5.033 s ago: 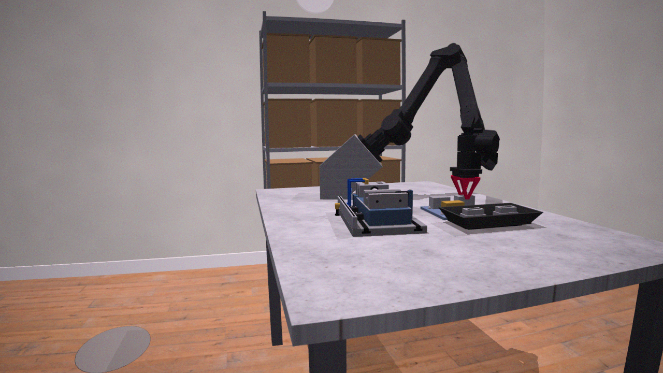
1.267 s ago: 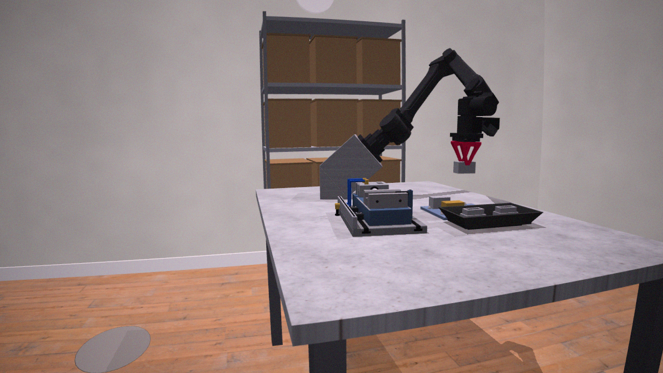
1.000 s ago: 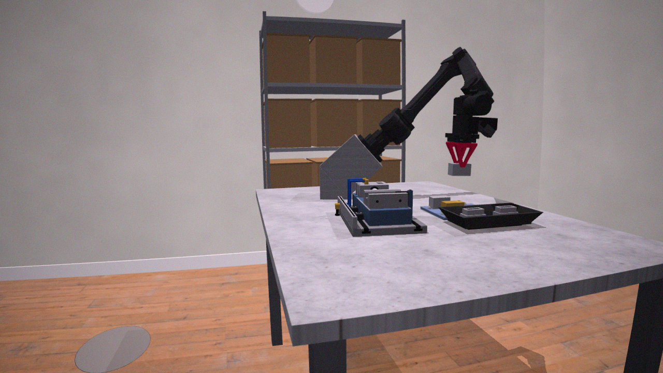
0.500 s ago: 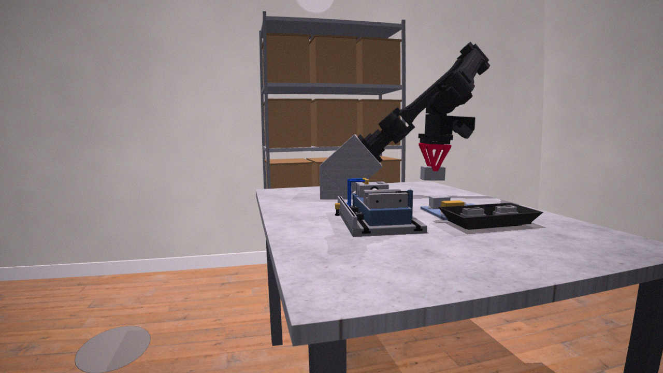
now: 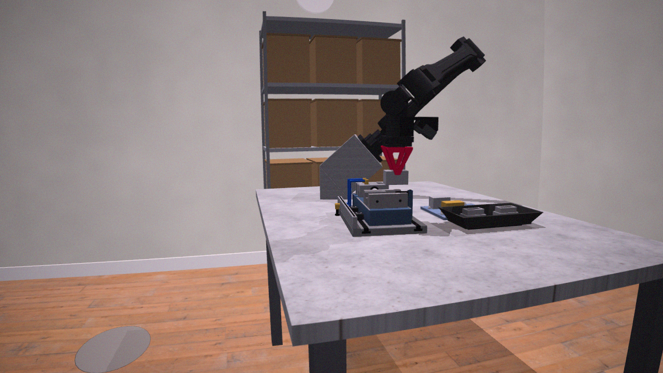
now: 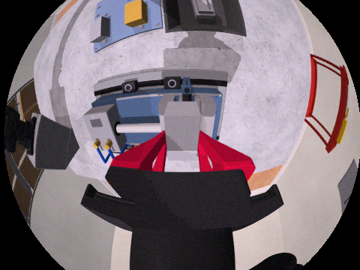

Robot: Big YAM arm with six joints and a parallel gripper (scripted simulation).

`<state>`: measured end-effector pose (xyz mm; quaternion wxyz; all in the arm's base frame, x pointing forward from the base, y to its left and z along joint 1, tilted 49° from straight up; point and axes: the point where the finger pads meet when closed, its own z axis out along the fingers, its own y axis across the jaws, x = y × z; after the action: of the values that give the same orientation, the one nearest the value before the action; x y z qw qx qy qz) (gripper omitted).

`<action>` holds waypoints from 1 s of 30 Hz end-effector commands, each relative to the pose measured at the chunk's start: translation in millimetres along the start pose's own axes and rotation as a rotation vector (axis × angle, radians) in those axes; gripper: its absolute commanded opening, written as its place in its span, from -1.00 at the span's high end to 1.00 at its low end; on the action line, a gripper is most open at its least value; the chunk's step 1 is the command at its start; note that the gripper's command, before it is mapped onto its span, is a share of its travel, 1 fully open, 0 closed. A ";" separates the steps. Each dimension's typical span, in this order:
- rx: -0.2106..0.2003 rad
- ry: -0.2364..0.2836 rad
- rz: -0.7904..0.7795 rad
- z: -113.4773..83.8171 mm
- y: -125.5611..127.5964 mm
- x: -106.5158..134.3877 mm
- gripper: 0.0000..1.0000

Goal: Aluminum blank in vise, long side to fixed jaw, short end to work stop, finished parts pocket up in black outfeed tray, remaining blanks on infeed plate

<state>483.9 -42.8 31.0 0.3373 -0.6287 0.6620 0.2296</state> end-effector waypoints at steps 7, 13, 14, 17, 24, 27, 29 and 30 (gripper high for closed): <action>0.044 -0.003 -0.027 -22.7 -16.7 36.0 1.00; 0.055 0.002 -0.040 -28.5 -19.8 35.6 1.00; 0.056 0.002 -0.041 -29.1 -20.0 35.2 1.00; 0.058 0.004 -0.043 -30.2 -20.5 34.2 1.00; 0.058 0.004 -0.039 -30.3 -19.3 33.5 1.00; 0.057 0.004 -0.038 -30.4 -18.9 33.3 1.00; 0.057 0.004 -0.037 -30.4 -18.8 33.2 1.00; 0.057 0.004 -0.036 -30.3 -18.7 33.3 1.00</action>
<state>487.2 -67.4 8.9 0.3451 -0.6337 0.6540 0.2273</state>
